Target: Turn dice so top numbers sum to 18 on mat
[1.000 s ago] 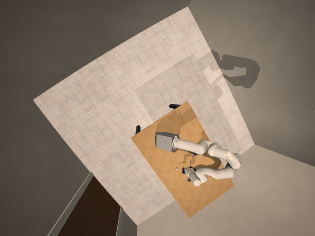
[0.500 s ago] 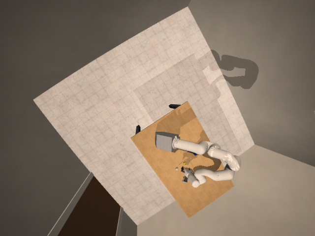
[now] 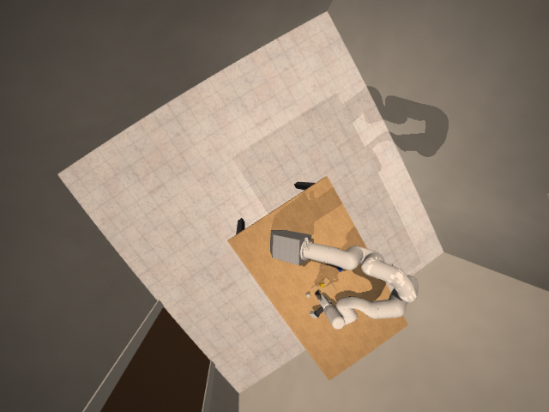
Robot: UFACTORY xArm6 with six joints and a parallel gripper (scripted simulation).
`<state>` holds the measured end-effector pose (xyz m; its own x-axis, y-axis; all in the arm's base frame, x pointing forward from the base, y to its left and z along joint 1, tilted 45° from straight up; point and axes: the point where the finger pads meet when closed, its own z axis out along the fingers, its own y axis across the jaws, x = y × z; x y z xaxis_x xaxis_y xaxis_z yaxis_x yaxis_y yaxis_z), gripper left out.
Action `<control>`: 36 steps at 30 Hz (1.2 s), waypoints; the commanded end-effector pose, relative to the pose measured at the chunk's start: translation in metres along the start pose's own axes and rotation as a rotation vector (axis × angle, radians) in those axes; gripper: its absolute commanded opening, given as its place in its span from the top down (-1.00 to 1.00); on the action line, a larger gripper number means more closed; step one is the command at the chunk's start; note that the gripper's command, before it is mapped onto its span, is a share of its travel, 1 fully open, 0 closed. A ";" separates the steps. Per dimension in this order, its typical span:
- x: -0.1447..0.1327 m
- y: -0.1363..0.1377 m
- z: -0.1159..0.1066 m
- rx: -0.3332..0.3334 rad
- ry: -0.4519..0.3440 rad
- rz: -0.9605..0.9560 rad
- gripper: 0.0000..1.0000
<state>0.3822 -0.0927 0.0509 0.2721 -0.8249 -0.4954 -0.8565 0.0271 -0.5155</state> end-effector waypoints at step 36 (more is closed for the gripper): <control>0.052 0.013 0.006 -0.009 0.004 1.270 -1.00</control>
<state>0.3865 -0.1263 0.0178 -0.6575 -0.3287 -0.6780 -0.6125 0.7573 0.2268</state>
